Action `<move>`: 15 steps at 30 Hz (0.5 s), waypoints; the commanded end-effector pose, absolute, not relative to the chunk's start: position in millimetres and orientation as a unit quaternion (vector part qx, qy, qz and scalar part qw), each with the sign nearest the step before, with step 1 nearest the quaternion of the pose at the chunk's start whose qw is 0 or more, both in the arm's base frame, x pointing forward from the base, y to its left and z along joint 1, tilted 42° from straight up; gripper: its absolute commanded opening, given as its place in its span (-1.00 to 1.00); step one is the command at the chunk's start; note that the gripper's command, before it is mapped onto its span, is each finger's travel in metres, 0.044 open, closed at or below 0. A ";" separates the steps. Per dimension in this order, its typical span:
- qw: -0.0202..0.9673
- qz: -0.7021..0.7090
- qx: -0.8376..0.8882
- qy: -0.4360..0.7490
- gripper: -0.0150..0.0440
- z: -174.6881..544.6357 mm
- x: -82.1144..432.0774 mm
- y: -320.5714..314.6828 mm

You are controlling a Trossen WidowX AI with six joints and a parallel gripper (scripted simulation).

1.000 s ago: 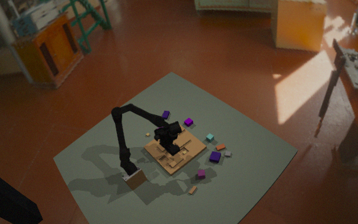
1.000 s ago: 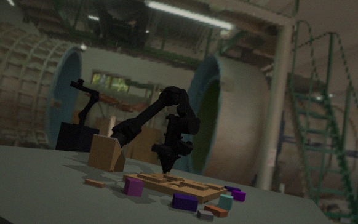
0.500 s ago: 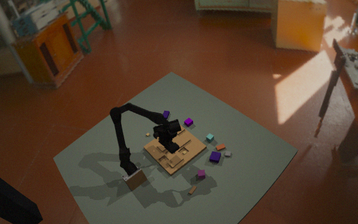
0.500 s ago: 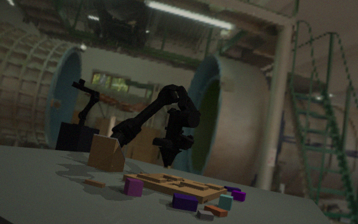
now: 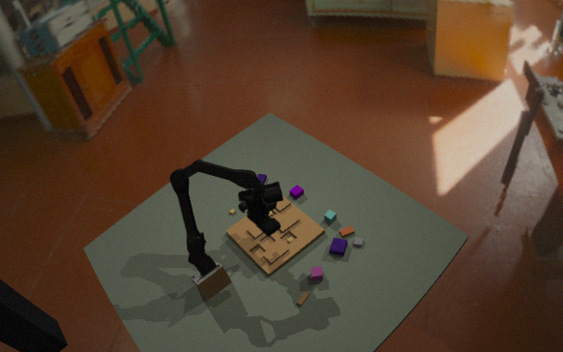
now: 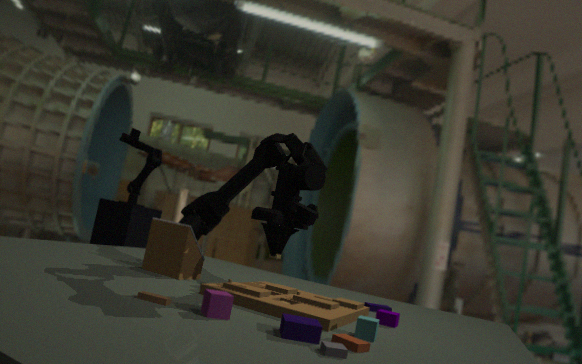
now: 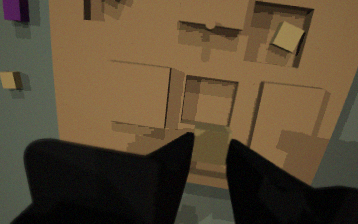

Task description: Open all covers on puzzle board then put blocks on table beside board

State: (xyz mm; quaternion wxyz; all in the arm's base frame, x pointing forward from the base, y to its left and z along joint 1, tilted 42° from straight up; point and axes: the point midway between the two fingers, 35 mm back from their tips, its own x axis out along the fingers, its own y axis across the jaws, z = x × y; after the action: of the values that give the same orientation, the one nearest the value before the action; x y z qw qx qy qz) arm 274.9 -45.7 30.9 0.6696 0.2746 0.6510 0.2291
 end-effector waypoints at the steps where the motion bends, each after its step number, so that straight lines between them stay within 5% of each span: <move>1: 0.669 0.228 0.269 0.654 -0.22 38.1 276.2 -41.7; 15: 0.672 0.218 0.262 0.658 -0.22 73.7 282.9 -2.7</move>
State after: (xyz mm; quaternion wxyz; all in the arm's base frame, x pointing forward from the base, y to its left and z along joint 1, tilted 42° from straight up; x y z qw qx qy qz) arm 282.2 -11.9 65.6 0.6722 0.2593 0.6580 0.2190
